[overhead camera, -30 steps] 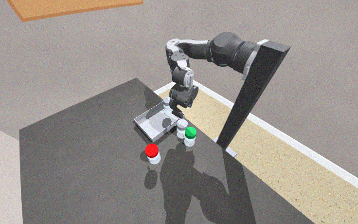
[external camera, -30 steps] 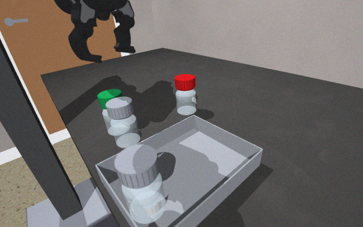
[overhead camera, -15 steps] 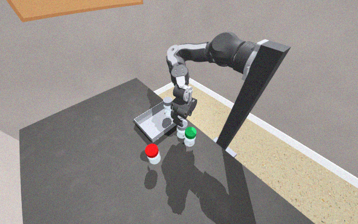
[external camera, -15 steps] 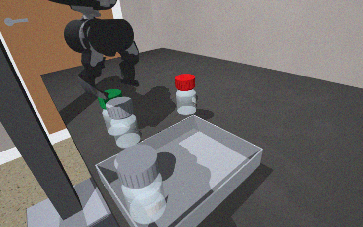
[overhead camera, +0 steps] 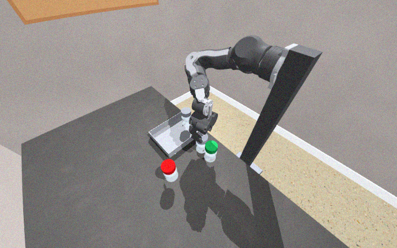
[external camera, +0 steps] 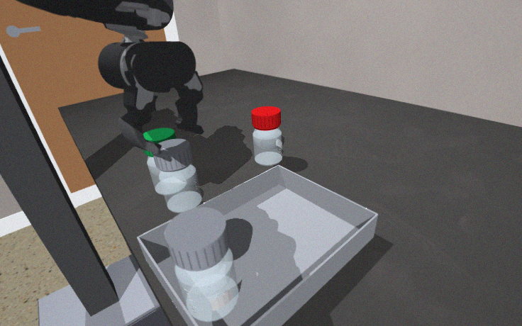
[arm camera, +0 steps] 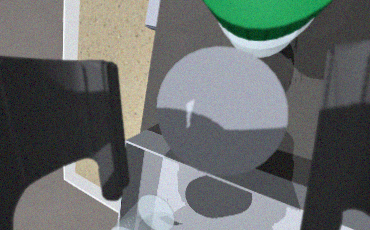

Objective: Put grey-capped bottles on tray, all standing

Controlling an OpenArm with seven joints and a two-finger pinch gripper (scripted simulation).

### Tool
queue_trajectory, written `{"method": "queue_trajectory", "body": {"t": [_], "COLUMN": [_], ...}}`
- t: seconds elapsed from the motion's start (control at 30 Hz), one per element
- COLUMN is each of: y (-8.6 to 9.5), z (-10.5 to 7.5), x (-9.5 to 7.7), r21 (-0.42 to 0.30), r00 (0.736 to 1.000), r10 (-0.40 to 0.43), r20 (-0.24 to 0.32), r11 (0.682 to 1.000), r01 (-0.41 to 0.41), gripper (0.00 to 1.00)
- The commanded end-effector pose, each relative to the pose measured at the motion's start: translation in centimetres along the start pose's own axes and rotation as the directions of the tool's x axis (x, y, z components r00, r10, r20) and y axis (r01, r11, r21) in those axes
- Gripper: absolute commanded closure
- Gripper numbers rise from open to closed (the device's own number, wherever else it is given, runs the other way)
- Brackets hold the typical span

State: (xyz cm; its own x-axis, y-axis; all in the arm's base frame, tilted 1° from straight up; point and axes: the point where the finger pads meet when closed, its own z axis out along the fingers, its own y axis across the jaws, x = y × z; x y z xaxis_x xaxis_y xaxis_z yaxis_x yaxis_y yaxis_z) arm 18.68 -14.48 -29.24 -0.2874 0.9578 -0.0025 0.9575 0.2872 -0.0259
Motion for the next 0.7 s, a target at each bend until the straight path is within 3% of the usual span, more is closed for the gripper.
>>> {"method": "queue_trajectory", "body": {"t": [0.0, 0.2, 0.53, 0.67], "y": [0.2, 0.2, 0.2, 0.2], "z": [0.1, 0.1, 2.5, 2.5], "x": [0.0, 0.0, 0.0, 0.0], "r21": [-0.013, -0.013, -0.013, -0.013], "r00": [1.0, 1.0, 1.0, 1.0], "r10": [-0.008, -0.008, -0.008, -0.008], "r20": [0.001, 0.001, 0.001, 0.001], "r11": [1.0, 1.0, 1.0, 1.0], "r01": [0.008, 0.008, 0.008, 0.008], "gripper": [0.58, 0.58, 0.58, 0.58]}}
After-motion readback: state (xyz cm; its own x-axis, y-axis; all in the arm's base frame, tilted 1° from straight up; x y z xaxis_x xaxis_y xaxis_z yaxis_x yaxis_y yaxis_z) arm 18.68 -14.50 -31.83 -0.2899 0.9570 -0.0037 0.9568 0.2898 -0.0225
